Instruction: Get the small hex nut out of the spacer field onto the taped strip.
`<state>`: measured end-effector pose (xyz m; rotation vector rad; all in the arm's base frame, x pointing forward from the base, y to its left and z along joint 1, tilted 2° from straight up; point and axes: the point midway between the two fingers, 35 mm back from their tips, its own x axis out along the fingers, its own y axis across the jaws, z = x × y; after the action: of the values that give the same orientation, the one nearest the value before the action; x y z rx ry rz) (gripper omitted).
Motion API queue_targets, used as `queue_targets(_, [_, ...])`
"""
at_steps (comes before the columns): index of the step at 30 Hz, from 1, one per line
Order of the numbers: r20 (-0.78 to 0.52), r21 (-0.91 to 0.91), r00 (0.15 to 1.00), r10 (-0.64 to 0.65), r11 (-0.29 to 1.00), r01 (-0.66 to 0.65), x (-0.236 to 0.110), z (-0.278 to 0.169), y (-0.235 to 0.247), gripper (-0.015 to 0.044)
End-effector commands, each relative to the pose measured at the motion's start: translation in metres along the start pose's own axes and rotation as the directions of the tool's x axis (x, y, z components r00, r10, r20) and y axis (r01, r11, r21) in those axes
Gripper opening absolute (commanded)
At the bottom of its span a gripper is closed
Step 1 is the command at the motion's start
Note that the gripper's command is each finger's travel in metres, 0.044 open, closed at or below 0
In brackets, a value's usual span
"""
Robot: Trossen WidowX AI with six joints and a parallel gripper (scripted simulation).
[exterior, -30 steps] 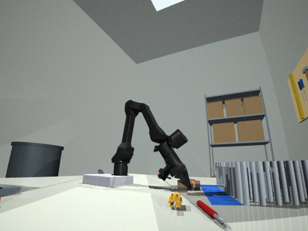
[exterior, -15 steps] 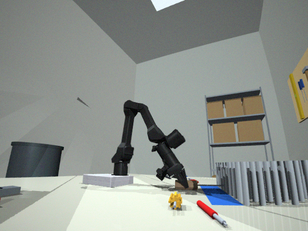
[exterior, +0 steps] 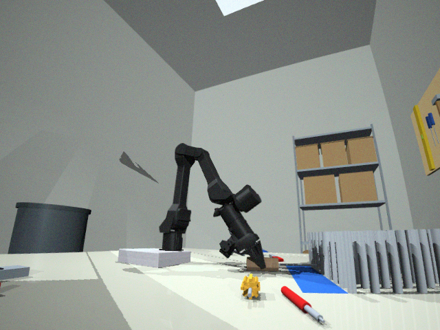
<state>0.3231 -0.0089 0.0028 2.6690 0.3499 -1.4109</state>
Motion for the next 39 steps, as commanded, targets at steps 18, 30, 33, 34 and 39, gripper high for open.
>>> queue_targets(18, [-0.003,-0.006,1.000,-0.004,1.000,0.004,-0.009,0.013,-0.001,0.0000])
queue_targets(30, [-0.003,-0.006,1.000,-0.004,1.000,0.004,-0.013,0.019,-0.001,0.0000])
queue_targets(33, [-0.003,-0.006,1.000,-0.004,1.000,0.004,-0.014,0.021,-0.001,0.0000])
queue_targets(34, [-0.003,-0.006,1.000,-0.004,1.000,0.004,-0.015,0.022,-0.001,0.0000])
queue_targets(39, [-0.002,-0.006,1.000,-0.004,1.000,0.004,-0.017,0.025,-0.001,0.0000])
